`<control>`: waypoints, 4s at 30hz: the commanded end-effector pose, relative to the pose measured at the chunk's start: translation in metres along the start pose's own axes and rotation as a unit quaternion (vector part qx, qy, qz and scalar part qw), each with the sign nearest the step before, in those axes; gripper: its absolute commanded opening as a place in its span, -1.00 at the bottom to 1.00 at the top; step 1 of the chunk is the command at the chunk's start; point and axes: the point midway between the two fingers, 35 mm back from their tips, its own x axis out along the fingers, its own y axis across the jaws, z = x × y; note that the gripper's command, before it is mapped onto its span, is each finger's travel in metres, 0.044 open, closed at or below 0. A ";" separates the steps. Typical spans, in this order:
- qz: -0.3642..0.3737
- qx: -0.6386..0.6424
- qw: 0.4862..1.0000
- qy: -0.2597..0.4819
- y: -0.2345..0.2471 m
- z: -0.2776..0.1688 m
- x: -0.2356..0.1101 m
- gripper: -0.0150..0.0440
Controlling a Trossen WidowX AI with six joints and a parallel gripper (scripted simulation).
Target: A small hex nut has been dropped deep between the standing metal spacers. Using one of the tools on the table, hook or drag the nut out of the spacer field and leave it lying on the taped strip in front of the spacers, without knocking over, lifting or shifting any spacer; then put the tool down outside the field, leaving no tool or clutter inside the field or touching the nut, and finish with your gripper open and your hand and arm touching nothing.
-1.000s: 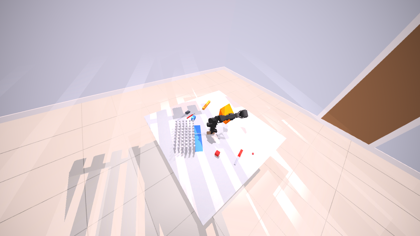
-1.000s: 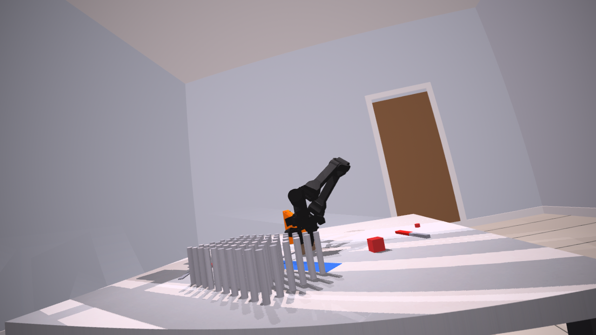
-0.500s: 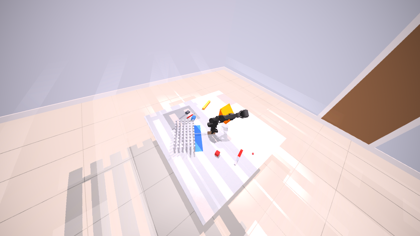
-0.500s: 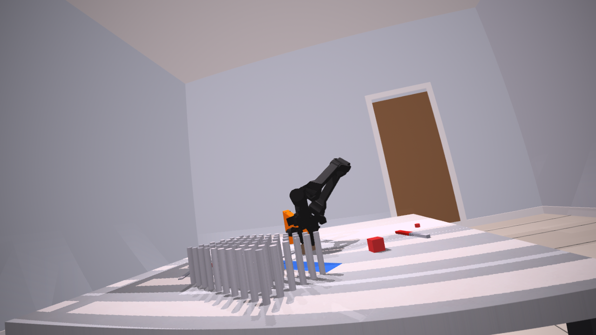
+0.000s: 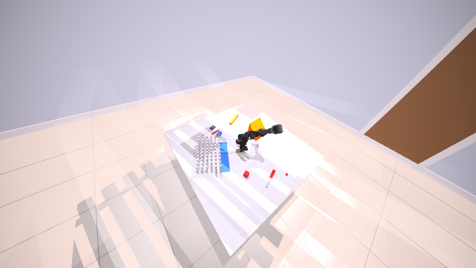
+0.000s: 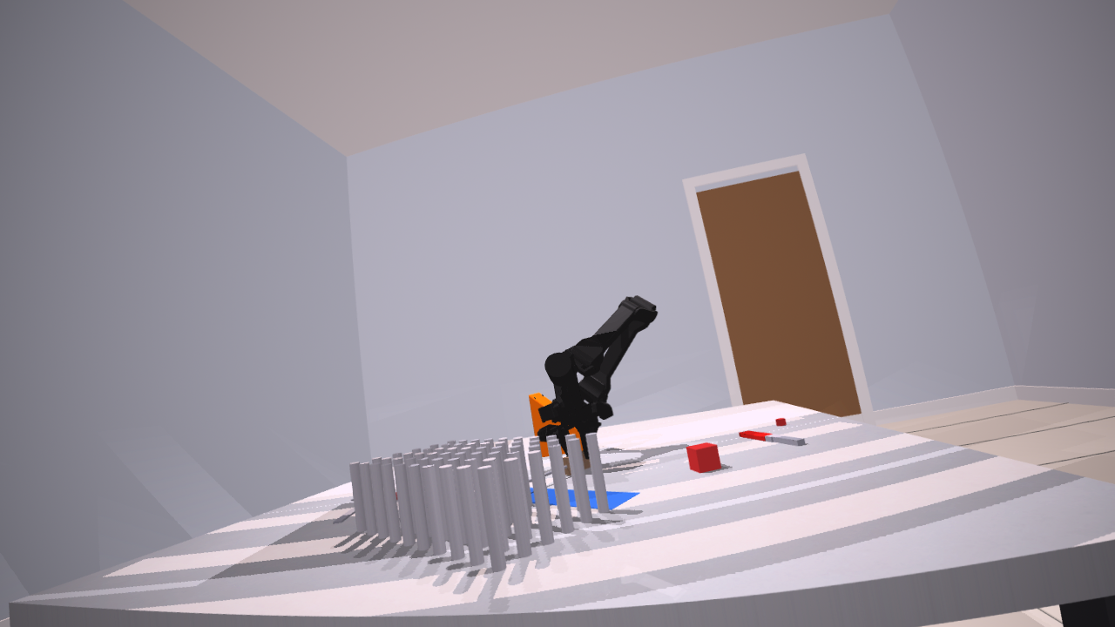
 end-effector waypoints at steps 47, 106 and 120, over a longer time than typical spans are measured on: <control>-0.002 0.000 1.000 -0.002 0.004 -0.010 -0.013 -0.49; -0.009 -0.001 1.000 -0.003 0.037 -0.005 -0.130 -0.49; -0.045 0.108 0.993 -0.009 0.026 0.022 -0.149 -0.49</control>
